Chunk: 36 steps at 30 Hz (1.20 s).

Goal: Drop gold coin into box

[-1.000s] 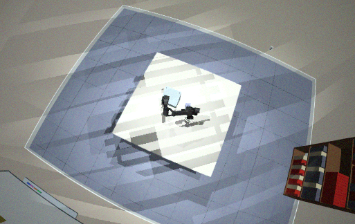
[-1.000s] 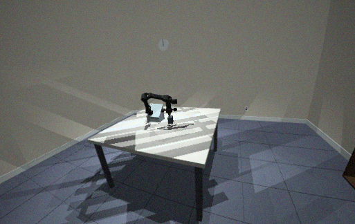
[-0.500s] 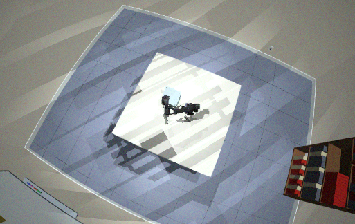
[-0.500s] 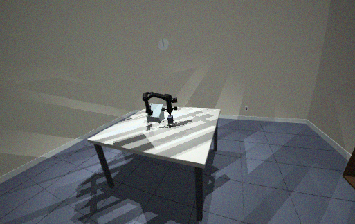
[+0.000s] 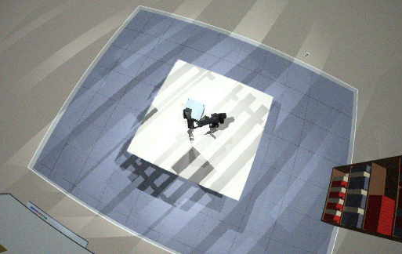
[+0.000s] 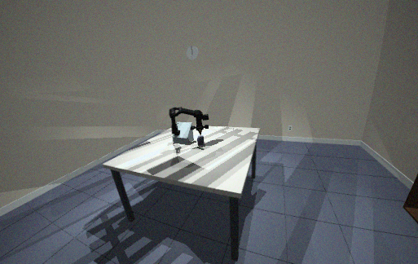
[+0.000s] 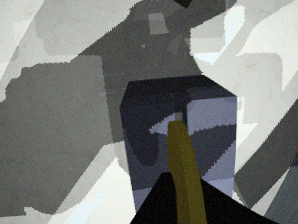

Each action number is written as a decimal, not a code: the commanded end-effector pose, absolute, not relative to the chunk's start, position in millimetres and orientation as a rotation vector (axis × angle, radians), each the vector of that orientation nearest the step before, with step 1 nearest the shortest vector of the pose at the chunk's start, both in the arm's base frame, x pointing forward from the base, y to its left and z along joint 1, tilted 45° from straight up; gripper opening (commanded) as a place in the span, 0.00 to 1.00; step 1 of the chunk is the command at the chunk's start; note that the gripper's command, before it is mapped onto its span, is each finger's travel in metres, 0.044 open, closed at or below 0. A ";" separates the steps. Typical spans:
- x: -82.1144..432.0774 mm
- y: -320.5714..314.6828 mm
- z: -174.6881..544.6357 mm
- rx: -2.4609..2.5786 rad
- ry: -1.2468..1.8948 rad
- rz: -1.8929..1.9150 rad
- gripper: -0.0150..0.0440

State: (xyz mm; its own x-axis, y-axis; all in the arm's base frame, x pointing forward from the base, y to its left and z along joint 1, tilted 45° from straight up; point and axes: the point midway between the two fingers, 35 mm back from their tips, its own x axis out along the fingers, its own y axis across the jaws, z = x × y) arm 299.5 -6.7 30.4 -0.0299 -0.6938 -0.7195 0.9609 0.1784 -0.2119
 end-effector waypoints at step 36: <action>283.7 7.4 10.1 0.400 0.833 -1.386 0.25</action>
